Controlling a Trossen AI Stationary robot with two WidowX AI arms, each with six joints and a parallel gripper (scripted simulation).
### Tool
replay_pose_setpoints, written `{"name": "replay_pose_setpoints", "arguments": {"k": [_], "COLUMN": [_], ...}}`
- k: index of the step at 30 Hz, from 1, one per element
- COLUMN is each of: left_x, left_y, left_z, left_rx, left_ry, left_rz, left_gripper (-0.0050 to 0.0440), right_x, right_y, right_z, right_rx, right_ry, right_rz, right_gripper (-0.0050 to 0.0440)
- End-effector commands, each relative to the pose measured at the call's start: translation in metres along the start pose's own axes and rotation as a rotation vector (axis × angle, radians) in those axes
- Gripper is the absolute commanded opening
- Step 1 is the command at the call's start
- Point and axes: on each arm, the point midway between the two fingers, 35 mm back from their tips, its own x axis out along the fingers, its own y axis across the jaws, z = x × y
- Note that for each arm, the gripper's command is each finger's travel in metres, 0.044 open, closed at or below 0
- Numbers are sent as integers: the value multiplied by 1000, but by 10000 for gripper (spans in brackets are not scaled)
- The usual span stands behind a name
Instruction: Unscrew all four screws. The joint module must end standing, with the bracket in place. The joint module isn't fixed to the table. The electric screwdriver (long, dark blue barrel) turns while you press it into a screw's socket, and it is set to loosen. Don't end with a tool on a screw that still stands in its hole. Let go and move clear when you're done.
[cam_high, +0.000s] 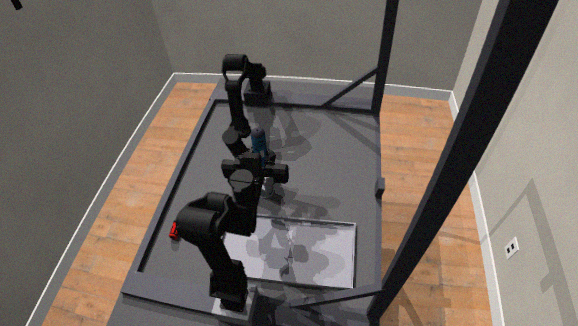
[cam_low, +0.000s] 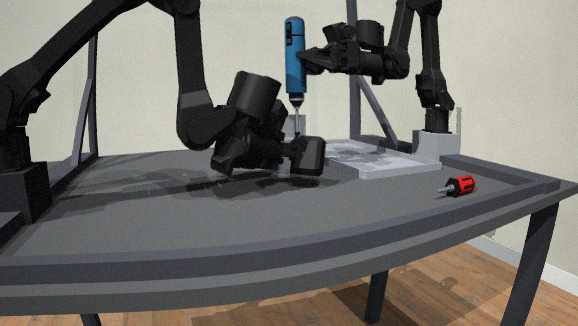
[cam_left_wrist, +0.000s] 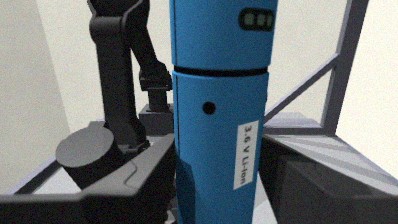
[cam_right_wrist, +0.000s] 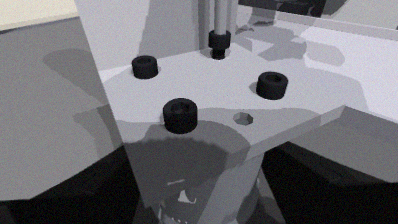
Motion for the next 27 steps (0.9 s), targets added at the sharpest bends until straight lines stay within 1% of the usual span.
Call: {"name": "replay_pose_setpoints", "arguments": {"k": [1, 7, 10, 14, 15, 16, 17, 21, 24, 27], "left_x": [2, 2, 1, 1, 1, 1, 1, 1, 1, 1], "left_y": [2, 2, 2, 2, 2, 2, 2, 2, 2, 2], "left_z": [13, 12, 8, 8, 8, 8, 8, 8, 8, 8], "left_rx": [-1, -1, 0, 0, 0, 0, 0, 0, 0, 0], "left_ry": [-24, -23, -10, -10, -10, -10, -10, -10, -10, -10], "left_rz": [7, 7, 6, 6, 6, 6, 6, 6, 6, 6], "left_gripper": [161, 161, 161, 161, 161, 161, 161, 161, 161, 161], "right_x": [1, 1, 1, 1, -2, -3, -6, -16, -17, -24], "right_y": [-2, -2, -2, -2, -1, -2, -2, -2, -2, -2], "right_z": [17, 17, 17, 17, 22, 22, 21, 21, 21, 20], "right_rx": [-24, -24, -24, -24, -31, -31, -33, -34, -34, -34], "right_ry": [-29, -29, -29, -29, -37, -37, -37, -36, -36, -35], "right_rz": [-2, -2, -2, -2, 0, -1, -3, -3, -3, -3], "right_gripper": [241, 241, 241, 337, 361, 385, 400, 400, 400, 400]}}
